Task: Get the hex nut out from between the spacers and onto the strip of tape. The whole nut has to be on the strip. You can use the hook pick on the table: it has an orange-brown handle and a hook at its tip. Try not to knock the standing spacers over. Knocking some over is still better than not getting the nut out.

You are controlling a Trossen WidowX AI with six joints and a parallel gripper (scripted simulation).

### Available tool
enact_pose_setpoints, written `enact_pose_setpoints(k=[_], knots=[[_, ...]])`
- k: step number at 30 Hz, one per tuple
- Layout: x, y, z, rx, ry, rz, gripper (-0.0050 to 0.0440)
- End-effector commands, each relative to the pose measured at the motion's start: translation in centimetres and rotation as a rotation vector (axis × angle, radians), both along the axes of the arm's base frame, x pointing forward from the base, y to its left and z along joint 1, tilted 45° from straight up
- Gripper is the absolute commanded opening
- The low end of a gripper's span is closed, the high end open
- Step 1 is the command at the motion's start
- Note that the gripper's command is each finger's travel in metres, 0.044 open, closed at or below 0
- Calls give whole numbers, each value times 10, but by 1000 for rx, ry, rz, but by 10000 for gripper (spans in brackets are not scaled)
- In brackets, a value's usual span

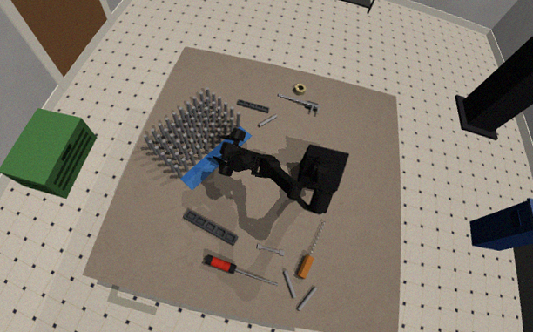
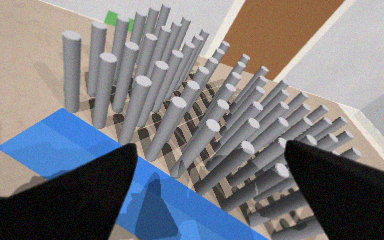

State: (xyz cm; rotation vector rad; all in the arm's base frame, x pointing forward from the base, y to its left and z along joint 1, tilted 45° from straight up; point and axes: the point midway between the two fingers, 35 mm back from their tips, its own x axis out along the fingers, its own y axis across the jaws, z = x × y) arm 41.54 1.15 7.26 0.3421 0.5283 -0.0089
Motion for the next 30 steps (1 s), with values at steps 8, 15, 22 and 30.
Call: enact_pose_setpoints(k=[8, 15, 22, 30], knots=[[3, -4, 9, -2, -25, -13, 400], [3, -4, 9, -2, -25, -13, 400], [3, -4, 9, -2, -25, -13, 400], [7, 4, 21, -39, -49, 22, 400]])
